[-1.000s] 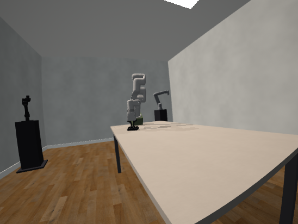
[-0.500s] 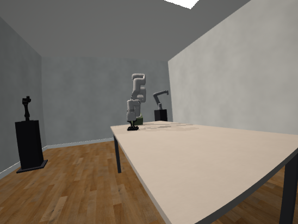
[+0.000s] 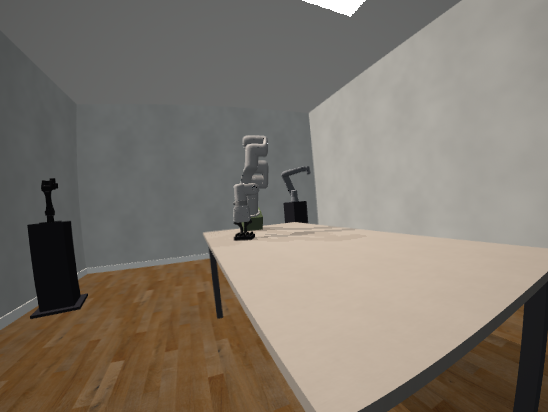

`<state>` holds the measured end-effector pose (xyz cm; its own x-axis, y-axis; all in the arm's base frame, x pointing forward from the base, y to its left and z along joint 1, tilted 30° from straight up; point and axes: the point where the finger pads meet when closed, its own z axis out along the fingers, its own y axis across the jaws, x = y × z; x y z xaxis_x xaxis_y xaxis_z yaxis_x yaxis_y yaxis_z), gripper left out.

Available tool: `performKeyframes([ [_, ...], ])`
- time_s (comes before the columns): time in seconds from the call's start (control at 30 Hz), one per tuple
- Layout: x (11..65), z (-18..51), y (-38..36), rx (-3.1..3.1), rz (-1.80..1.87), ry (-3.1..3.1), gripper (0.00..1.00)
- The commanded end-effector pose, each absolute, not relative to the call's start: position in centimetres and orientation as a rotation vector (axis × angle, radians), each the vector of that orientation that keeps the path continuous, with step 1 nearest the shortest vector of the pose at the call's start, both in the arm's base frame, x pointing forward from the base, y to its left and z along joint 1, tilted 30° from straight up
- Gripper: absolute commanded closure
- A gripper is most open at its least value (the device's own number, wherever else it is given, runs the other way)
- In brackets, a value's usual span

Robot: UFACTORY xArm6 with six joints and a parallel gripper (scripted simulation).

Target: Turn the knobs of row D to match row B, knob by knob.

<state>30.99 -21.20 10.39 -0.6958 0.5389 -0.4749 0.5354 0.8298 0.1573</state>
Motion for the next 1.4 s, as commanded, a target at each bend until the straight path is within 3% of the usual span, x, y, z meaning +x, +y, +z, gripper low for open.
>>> performKeyframes([
  [0.0, 31.03, 10.46, -21.24, 0.815, 0.015, 2.486, 0.92],
  [1.37, 31.04, 10.46, -21.24, 1.545, 0.23, 2.135, 0.92],
])
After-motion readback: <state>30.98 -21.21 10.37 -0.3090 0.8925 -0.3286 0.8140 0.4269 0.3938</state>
